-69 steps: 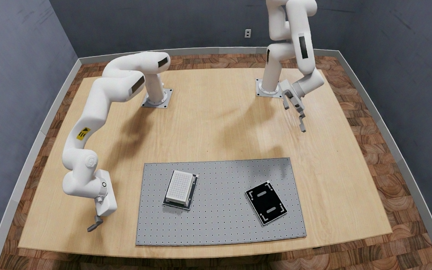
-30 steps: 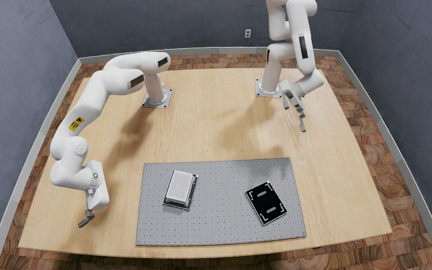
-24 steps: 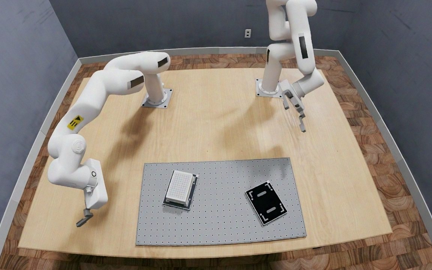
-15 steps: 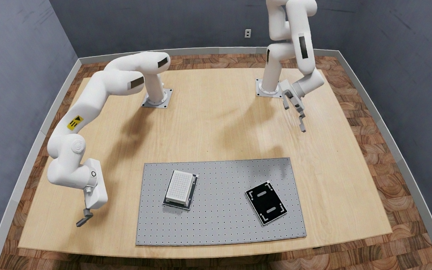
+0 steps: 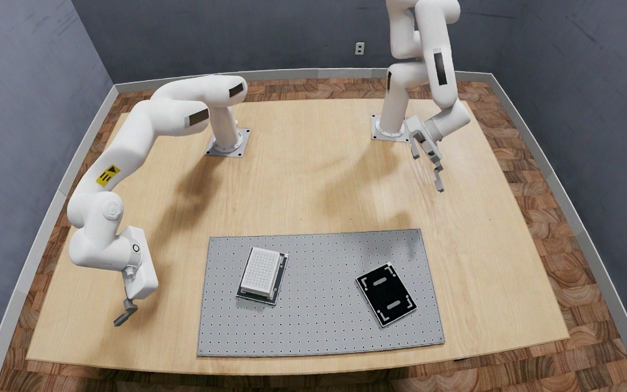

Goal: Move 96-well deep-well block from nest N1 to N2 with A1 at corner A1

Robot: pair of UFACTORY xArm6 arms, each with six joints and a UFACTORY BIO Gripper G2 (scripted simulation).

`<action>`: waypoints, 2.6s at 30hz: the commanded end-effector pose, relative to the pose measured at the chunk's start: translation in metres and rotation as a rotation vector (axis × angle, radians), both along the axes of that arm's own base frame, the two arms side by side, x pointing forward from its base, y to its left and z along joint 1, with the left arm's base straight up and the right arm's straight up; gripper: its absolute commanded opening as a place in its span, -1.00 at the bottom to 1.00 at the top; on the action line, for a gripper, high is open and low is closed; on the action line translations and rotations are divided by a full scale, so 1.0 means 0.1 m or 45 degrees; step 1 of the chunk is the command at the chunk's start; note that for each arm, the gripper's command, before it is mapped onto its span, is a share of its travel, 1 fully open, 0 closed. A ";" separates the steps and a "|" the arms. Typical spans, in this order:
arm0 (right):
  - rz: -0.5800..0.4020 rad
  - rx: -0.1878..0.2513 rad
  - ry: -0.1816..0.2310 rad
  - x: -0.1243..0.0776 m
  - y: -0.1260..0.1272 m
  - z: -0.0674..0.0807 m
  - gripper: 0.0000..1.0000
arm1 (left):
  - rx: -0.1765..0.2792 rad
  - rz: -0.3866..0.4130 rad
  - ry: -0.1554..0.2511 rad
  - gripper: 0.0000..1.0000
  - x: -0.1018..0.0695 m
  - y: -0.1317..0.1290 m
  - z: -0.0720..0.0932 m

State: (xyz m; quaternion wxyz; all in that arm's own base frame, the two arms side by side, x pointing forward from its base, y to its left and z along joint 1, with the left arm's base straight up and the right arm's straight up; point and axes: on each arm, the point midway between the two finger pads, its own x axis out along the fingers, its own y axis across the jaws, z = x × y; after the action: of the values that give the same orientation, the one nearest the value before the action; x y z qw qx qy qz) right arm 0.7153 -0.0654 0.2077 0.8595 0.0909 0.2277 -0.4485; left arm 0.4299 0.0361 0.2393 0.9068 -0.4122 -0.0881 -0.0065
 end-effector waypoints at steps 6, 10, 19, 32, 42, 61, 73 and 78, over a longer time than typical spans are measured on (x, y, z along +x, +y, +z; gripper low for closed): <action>0.093 0.001 0.055 -0.12 0.03 0.05 1.00 | 0.002 0.000 -0.004 1.00 0.01 0.00 0.01; 0.154 0.006 0.100 -0.22 0.06 0.07 1.00 | 0.002 0.000 -0.004 1.00 0.01 0.00 0.01; 0.283 0.023 0.199 -0.47 0.11 0.11 1.00 | 0.002 0.000 -0.004 1.00 0.01 0.00 0.01; 0.534 0.099 0.425 -1.11 0.23 0.19 1.00 | 0.002 0.000 -0.004 1.00 0.01 0.00 0.01; 0.711 0.200 0.620 -1.77 0.32 0.29 1.00 | 0.002 0.000 -0.004 1.00 0.01 0.00 0.01; 0.936 0.454 0.965 -3.08 0.47 0.58 1.00 | 0.002 0.000 -0.004 1.00 0.01 0.00 0.01; 0.994 0.589 1.107 -3.66 0.53 0.75 1.00 | 0.002 0.000 -0.004 1.00 0.01 0.00 0.01; 1.008 0.640 1.156 -3.87 0.56 0.82 1.00 | 0.002 0.000 -0.004 1.00 0.01 0.00 0.01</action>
State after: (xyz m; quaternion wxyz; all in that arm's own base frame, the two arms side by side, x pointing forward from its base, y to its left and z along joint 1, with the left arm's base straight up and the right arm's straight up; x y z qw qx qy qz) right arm 0.3452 -0.0116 0.2833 0.7416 -0.0041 0.6699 -0.0353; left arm 0.4299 0.0361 0.2393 0.9068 -0.4122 -0.0881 -0.0065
